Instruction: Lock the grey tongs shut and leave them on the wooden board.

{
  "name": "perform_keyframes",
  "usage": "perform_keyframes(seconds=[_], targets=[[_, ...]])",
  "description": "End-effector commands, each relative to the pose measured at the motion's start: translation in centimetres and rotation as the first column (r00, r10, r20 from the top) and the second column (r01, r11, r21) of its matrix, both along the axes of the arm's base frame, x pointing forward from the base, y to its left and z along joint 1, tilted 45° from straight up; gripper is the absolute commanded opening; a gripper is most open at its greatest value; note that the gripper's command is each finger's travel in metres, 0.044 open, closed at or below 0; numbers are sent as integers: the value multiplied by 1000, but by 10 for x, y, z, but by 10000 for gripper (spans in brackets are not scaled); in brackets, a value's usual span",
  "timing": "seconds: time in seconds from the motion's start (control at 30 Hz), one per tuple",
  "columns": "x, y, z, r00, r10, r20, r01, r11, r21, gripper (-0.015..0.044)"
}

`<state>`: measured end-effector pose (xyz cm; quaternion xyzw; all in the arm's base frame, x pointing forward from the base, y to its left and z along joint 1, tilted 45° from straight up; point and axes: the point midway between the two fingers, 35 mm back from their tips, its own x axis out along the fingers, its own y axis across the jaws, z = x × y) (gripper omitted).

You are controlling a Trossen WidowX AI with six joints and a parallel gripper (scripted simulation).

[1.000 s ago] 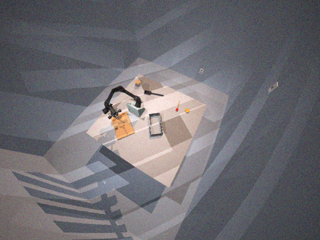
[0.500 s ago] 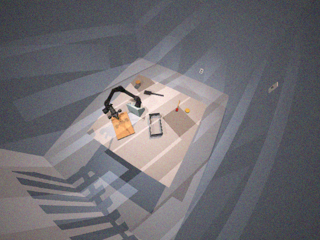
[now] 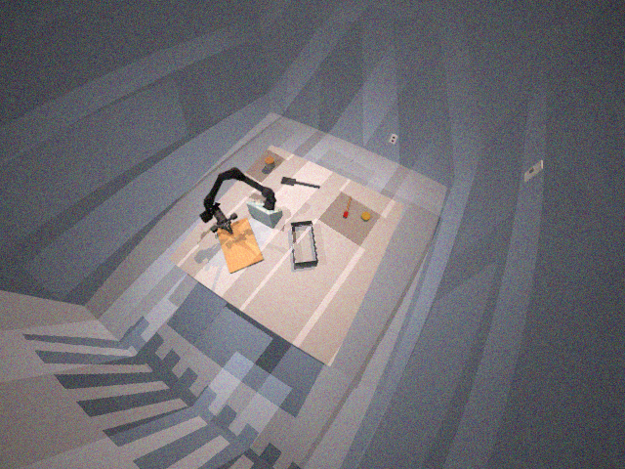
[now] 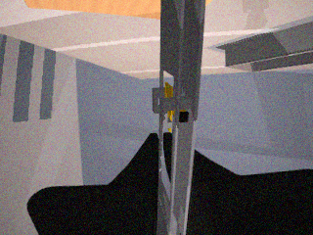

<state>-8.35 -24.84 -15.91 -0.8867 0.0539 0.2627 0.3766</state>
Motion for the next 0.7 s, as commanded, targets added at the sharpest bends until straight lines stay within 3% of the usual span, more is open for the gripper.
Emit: perform_keyframes(seconds=[0.0,0.3,0.67], targets=[[1,-1,1,1000,-8,10,8,1000,-5,-150],[5,0,0,999,32,-12,-32,999,19,-150],[23,5,-7,929,321,-185,-281,936,211,-150]])
